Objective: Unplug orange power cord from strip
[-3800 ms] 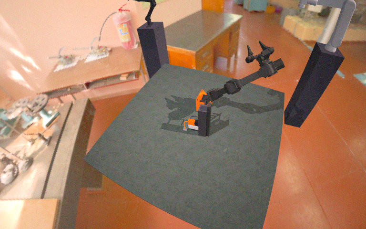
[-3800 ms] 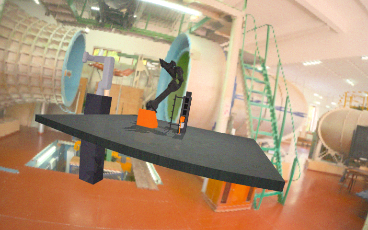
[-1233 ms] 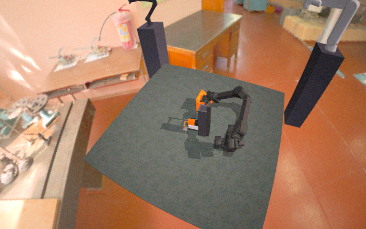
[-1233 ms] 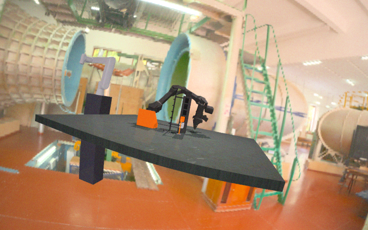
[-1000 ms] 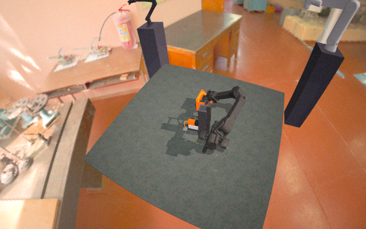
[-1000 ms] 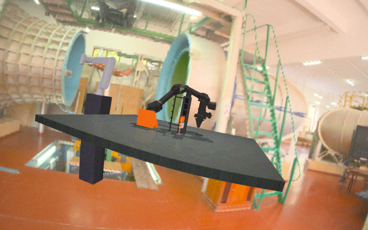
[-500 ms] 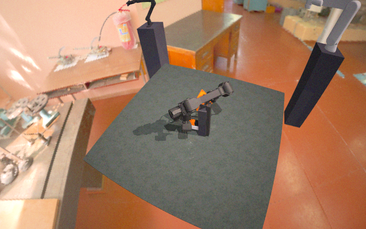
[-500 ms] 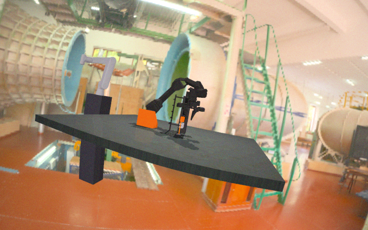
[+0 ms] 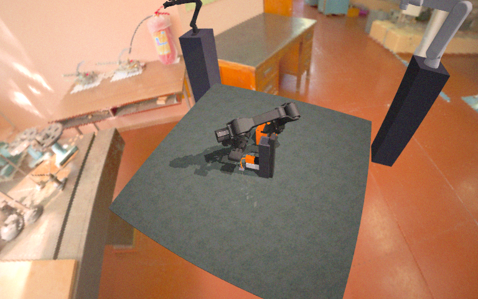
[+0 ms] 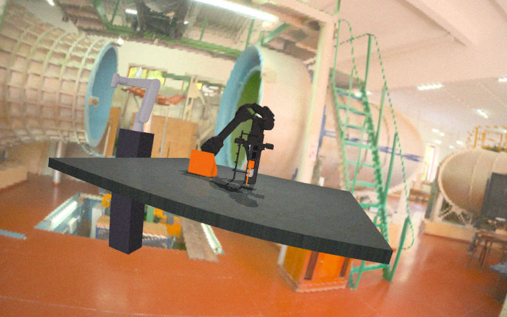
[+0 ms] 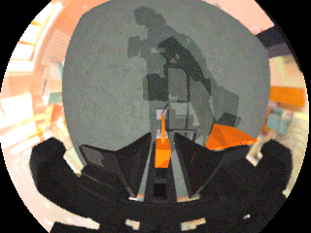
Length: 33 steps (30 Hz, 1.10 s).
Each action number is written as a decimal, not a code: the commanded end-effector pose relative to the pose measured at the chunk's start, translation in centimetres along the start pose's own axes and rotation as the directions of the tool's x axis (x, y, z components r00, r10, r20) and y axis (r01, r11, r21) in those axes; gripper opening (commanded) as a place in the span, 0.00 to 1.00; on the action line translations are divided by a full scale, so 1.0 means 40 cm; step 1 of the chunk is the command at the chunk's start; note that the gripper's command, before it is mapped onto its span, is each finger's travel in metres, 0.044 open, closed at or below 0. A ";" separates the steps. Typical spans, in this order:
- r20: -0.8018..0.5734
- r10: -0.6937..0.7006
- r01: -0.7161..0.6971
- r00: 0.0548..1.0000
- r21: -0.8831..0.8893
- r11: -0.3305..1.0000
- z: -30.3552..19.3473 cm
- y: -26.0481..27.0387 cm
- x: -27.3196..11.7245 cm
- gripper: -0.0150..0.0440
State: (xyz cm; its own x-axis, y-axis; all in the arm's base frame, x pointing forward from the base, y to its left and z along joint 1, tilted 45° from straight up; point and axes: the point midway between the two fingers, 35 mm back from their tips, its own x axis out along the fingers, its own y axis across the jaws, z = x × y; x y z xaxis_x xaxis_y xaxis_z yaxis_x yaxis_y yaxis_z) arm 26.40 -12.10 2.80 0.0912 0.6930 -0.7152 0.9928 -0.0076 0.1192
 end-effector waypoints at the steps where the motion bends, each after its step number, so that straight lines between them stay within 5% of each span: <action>1: -0.001 -0.003 0.004 1.000 0.011 1.000 -0.006 -0.001 -0.001 0.53; 33: -0.003 -0.004 0.004 1.000 0.012 1.000 -0.097 -0.005 0.012 0.53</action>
State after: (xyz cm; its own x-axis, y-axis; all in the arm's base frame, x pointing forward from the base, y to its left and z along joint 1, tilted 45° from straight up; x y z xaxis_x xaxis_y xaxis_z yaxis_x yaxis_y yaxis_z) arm 25.95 -9.33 5.32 0.0866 0.6922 -0.7165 0.9938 -0.0096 0.1109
